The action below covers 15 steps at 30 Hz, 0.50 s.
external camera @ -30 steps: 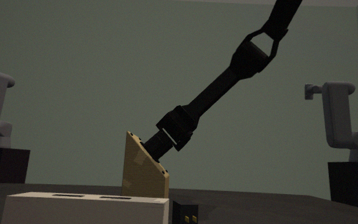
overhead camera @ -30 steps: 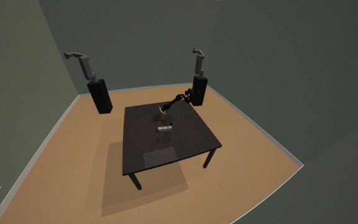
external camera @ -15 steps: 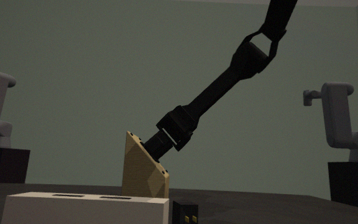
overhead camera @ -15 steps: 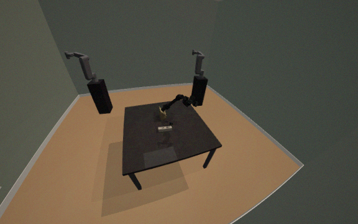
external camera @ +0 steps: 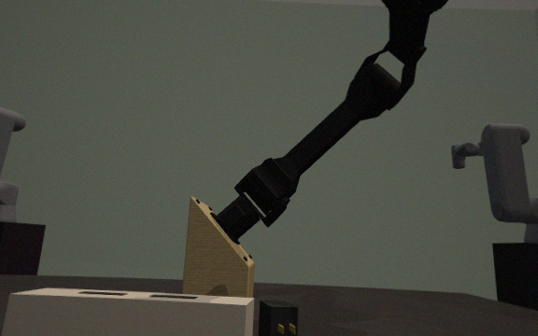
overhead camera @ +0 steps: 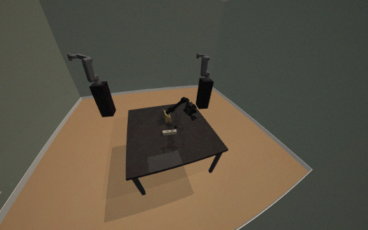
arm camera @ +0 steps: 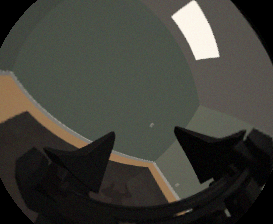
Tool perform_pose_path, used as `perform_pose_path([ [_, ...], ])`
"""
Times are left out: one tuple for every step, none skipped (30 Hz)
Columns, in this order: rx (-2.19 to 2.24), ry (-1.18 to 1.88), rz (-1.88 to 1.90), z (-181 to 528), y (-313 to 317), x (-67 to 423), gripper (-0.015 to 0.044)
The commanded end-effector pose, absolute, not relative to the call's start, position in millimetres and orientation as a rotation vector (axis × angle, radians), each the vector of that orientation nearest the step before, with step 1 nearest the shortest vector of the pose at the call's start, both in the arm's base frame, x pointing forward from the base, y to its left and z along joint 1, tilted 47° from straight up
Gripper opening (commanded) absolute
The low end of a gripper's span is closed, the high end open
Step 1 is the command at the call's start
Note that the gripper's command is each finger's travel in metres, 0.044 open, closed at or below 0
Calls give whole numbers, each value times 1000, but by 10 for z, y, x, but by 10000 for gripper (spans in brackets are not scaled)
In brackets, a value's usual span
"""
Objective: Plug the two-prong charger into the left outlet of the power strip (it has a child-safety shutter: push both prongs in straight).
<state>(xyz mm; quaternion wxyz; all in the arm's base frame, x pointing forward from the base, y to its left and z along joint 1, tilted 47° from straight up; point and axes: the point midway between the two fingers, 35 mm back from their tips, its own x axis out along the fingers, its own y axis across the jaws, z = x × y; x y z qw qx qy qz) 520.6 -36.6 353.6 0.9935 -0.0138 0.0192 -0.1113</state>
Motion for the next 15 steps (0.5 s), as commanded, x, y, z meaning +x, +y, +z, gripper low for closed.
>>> perform_pose_path([
  [-79, 178, -137, 3115, -241, 5186, 440],
  [-90, 215, -114, 3006, -210, 5172, 440],
  [-100, 251, -90, 2898, -178, 5154, 440],
  [-109, 287, -66, 2790, -147, 5132, 440],
  [-117, 323, -42, 2683, -115, 5106, 440],
  [-124, 358, -16, 2579, -81, 5079, 440],
  [-130, 393, 9, 2477, -47, 5048, 440],
  [-136, 427, 35, 2375, -13, 5013, 440],
  [-140, 461, 61, 2276, 21, 4975, 440],
  [-144, 495, 87, 2177, 56, 4934, 440],
  [-146, 529, 113, 2081, 90, 4889, 440],
  [-148, 563, 140, 1987, 124, 4840, 440],
  [-149, 596, 166, 1894, 158, 4789, 440],
  [-149, 628, 193, 1804, 191, 4734, 440],
  [-149, 661, 220, 1717, 225, 4677, 440],
])
